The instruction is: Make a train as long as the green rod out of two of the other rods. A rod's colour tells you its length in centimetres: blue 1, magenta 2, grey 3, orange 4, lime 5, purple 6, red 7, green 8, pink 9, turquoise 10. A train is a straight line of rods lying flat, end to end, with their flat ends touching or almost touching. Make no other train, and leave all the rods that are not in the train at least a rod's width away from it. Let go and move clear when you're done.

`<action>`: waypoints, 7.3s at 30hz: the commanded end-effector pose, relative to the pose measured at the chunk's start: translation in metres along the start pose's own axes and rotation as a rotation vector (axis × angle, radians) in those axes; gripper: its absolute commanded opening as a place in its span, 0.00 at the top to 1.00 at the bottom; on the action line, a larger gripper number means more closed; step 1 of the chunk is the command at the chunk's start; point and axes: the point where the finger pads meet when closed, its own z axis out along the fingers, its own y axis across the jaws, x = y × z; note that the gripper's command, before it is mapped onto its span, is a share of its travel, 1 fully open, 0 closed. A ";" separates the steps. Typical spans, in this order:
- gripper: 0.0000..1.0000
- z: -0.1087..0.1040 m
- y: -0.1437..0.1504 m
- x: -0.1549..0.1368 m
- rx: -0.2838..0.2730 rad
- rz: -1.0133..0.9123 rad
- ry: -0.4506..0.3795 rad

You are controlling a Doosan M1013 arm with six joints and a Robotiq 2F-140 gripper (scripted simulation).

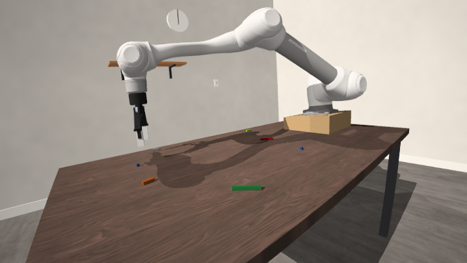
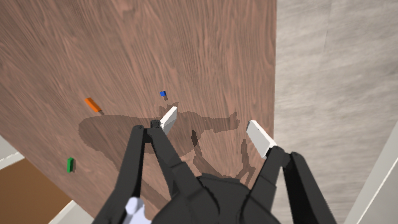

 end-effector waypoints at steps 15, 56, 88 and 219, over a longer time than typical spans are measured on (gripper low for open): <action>0.00 0.000 -0.007 0.017 0.006 -0.719 -0.003; 0.00 0.001 -0.019 0.041 0.008 -1.963 0.001; 0.00 0.001 -0.019 0.041 0.008 -1.963 0.001; 0.00 -0.001 -0.218 0.000 0.007 -1.178 -0.002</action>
